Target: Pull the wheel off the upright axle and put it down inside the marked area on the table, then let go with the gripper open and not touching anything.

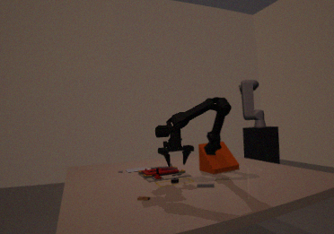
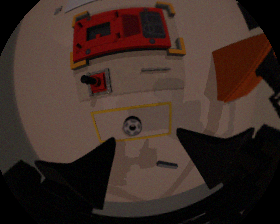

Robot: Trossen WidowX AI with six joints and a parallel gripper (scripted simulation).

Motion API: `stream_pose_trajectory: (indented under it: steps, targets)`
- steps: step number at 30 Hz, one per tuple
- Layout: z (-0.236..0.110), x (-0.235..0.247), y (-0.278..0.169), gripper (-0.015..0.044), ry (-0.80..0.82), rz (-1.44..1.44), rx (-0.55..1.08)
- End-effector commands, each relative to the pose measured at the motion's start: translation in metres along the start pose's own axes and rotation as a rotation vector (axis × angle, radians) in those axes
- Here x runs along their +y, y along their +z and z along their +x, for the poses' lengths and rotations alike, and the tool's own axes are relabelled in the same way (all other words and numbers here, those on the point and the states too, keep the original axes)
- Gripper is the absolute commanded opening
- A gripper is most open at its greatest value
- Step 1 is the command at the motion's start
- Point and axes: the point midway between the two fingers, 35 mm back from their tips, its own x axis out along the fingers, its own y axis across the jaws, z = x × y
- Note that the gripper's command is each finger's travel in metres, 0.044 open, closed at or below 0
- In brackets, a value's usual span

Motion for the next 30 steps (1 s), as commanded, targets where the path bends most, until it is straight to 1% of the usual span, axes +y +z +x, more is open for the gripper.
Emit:
stream_pose_trajectory:
  steps: [1,4,6,30]
  targets:
    - [-0.019,-0.028,0.015,0.0440,0.000,0.004,-0.005]
    - [-0.031,-0.053,0.023,0.0440,-0.004,0.003,0.001]
    - [-0.033,-0.059,0.024,0.0440,-0.005,0.003,0.003]
    - [-0.033,-0.059,0.024,0.0440,-0.005,0.003,0.003]
